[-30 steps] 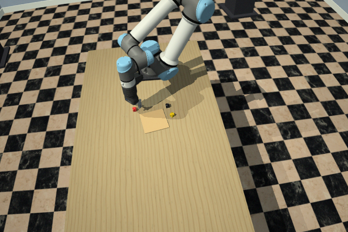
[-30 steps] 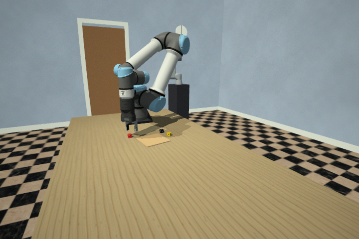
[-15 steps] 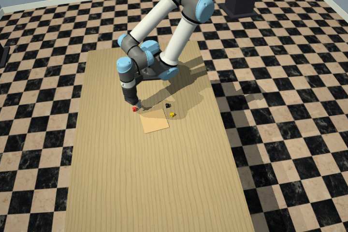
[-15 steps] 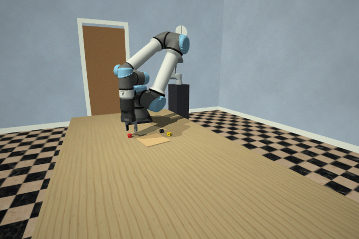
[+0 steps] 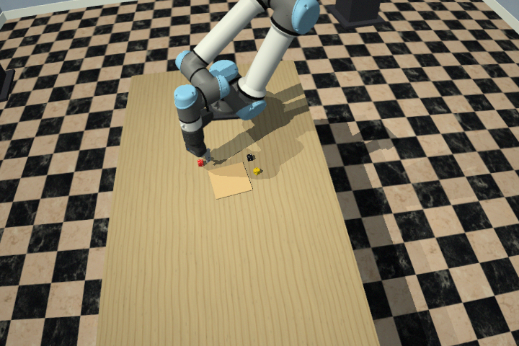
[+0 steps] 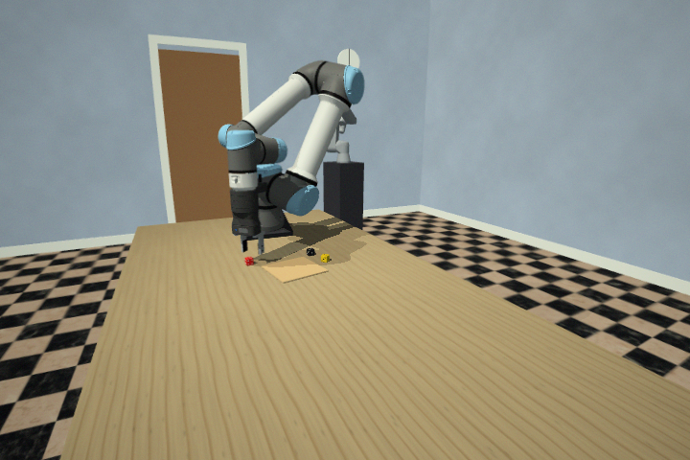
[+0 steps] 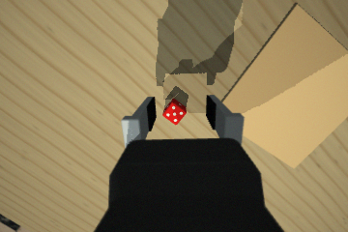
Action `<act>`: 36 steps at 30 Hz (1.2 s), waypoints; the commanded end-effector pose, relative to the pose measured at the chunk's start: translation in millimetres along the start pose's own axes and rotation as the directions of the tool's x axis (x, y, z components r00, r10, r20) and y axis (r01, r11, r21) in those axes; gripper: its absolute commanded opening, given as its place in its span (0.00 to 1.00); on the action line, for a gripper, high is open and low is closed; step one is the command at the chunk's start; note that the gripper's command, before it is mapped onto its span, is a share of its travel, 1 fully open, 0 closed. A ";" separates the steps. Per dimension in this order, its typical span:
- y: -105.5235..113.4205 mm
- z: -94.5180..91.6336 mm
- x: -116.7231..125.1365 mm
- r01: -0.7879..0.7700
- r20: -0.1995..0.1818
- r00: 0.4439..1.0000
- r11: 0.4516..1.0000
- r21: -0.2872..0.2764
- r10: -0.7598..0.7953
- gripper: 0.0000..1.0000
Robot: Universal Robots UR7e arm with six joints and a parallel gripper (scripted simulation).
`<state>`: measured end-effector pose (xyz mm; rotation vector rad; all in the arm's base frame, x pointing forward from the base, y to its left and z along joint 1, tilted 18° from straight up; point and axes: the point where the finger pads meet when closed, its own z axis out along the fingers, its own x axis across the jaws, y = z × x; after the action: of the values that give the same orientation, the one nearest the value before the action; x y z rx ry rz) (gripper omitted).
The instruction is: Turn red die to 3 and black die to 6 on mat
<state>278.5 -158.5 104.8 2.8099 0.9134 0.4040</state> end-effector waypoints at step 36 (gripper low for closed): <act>-28.5 2.0 26.1 0.000 -0.001 1.000 1.000 0.006 0.000 1.00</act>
<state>282.3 -136.7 103.5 2.8111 0.9175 0.4044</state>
